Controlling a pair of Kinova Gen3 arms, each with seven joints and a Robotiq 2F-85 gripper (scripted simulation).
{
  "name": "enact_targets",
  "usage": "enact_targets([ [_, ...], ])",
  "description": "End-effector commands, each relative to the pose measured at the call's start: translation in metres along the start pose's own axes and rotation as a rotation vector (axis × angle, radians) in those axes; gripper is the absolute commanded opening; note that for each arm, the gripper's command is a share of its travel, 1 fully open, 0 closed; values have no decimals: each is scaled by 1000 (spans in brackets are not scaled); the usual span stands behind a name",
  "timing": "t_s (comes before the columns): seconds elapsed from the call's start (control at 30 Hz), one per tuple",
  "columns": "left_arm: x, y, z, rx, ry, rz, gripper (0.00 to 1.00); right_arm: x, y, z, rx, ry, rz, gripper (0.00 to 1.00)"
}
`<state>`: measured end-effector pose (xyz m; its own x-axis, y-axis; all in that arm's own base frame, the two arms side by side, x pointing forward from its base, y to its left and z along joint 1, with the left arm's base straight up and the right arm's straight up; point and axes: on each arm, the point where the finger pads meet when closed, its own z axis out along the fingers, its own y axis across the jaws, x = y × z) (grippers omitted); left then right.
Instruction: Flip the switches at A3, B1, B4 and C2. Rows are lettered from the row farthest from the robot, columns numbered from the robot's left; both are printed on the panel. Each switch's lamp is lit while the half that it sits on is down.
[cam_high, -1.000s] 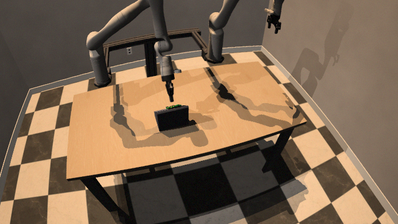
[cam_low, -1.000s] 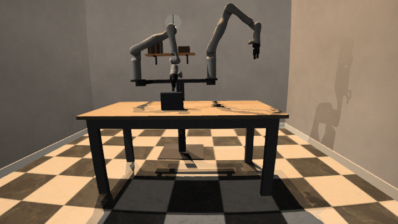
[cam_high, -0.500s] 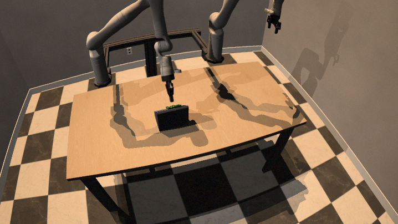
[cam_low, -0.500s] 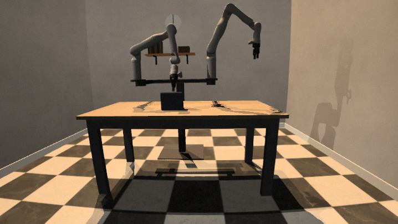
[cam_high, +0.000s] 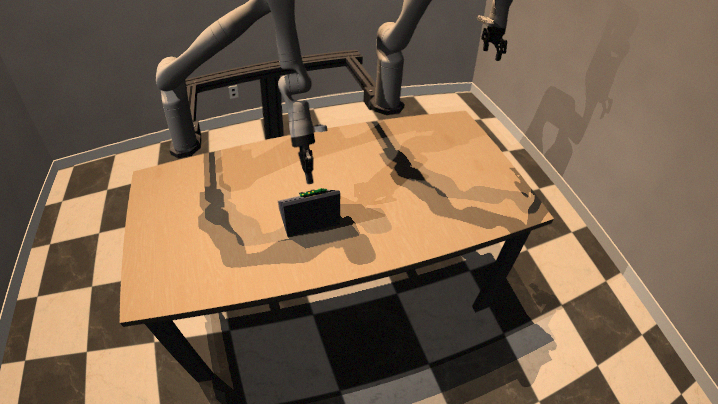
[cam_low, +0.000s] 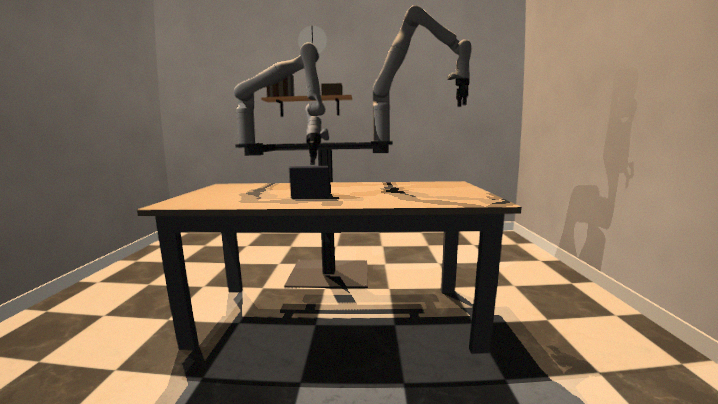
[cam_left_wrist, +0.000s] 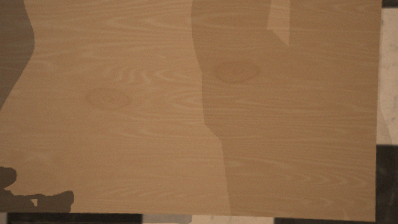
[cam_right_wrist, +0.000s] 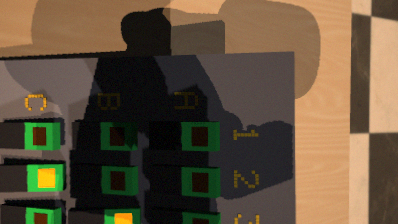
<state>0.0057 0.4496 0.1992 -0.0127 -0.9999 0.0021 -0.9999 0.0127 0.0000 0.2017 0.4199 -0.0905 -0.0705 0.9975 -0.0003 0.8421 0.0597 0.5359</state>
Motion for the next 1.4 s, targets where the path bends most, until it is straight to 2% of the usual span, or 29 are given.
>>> enact_targets([
  [0.0, 0, 0, -1, 0, -2, 0, 1000, 1, 1, 0, 0, 1, 1, 99],
  [0.7, 0, 0, -1, 0, -2, 0, 1000, 1, 1, 0, 0, 1, 1, 99],
  [1.1, 0, 0, -1, 0, -2, 0, 1000, 1, 1, 21, -1, 1, 1, 99],
  [1.37, 0, 0, -1, 0, -2, 0, 1000, 1, 1, 22, -1, 1, 1, 99],
])
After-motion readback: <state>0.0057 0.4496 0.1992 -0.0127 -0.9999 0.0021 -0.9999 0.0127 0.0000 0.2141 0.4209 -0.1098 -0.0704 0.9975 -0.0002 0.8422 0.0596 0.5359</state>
